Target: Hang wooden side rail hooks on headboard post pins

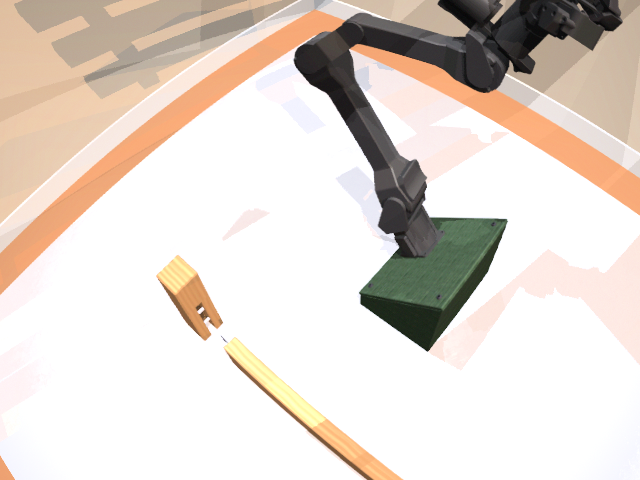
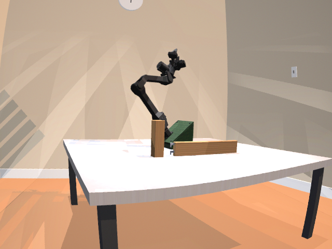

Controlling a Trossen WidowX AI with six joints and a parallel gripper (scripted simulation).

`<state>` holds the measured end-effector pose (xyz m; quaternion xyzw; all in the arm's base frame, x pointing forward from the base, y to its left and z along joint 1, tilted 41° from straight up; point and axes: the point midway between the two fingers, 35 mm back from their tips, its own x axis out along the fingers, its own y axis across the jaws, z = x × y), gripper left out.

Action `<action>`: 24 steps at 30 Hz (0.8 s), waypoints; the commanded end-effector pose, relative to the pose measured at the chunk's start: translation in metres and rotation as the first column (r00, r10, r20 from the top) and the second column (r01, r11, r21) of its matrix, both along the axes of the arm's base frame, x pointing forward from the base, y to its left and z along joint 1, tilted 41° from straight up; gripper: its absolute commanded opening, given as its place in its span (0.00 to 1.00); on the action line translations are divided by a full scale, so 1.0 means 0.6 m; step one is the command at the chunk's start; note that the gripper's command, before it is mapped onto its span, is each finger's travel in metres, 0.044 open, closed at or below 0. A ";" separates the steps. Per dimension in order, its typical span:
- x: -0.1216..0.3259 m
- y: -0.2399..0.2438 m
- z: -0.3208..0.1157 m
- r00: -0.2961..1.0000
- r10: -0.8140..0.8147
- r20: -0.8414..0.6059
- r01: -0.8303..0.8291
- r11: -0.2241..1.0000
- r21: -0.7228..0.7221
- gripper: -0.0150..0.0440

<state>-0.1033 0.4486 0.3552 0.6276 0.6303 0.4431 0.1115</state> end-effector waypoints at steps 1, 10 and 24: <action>0.121 0.021 -0.047 0.864 -0.319 0.389 0.363 0.931 -0.042 1.00; 0.257 0.012 -0.094 0.472 -0.414 0.778 0.657 0.753 0.002 1.00; 0.454 -0.071 -0.168 -0.201 0.061 0.978 0.852 0.503 0.144 1.00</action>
